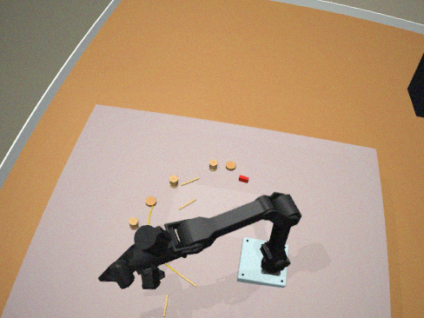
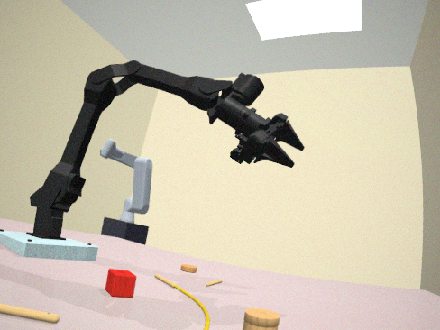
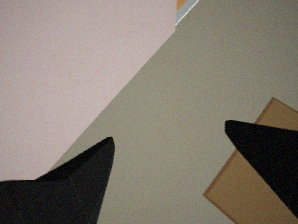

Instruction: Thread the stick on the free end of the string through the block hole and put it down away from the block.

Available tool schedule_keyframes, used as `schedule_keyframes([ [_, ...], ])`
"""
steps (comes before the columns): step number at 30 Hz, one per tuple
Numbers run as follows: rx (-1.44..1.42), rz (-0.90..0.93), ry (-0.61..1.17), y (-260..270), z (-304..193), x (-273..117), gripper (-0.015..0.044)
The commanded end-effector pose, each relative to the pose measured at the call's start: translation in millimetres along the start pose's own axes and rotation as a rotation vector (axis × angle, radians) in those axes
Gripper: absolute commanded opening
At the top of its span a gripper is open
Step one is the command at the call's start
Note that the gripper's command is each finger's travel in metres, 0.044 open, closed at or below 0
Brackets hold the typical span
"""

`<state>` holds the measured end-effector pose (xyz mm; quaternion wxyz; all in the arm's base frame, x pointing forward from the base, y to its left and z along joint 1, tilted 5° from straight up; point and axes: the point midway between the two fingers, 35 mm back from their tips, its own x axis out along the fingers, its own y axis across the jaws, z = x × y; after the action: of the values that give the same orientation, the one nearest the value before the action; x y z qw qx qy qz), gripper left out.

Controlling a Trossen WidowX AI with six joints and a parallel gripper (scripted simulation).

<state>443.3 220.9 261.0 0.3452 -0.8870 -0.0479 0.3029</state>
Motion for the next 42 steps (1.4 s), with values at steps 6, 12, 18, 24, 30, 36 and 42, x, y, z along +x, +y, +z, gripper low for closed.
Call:
schedule_keyframes([
  [6, 0.387, 0.43, -0.079, 156.4, -6.2, 3.5, 0.044],
  [12, 0.681, 0.72, -0.093, 249.1, 3.7, -24.4, 0.044],
  [18, 1.0, 1.051, -0.098, 329.2, 30.1, -75.6, 0.044],
  [24, 1.099, 1.158, -0.099, 348.3, 40.9, -95.0, 0.044],
  [30, 1.099, 1.158, -0.099, 348.3, 40.9, -95.0, 0.044],
  [36, 1.099, 1.158, -0.099, 348.3, 40.9, -95.0, 0.044],
  [42, 1.313, 1.191, 0.043, 348.0, 39.6, -95.5, 0.044],
])
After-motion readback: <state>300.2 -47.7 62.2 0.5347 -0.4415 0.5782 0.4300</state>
